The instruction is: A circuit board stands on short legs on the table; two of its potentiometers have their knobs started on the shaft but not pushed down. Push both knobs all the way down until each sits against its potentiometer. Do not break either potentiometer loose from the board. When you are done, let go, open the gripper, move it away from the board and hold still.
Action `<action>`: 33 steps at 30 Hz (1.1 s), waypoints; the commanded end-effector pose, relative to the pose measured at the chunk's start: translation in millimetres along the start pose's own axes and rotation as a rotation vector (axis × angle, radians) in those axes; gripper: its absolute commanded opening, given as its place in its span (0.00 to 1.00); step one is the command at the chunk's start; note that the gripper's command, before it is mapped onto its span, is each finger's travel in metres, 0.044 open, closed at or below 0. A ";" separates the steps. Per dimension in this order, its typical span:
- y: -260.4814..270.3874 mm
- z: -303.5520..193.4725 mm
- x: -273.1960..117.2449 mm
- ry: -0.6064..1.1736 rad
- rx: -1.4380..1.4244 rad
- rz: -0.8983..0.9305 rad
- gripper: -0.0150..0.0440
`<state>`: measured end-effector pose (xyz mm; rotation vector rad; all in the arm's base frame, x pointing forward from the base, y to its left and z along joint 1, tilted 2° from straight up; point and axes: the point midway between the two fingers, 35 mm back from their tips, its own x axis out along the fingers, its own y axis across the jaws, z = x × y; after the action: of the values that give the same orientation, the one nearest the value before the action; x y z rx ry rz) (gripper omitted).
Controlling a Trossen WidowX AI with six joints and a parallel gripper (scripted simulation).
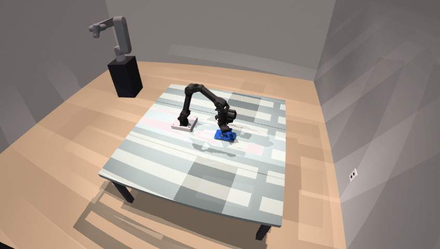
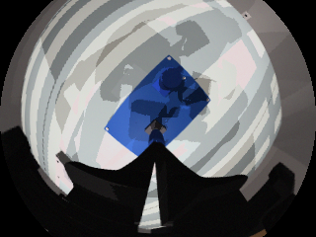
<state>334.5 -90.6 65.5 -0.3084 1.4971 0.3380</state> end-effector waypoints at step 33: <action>-1.6 1.3 21.4 0.015 0.001 0.011 0.25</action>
<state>334.5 -90.5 63.5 -0.3097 1.4942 0.3368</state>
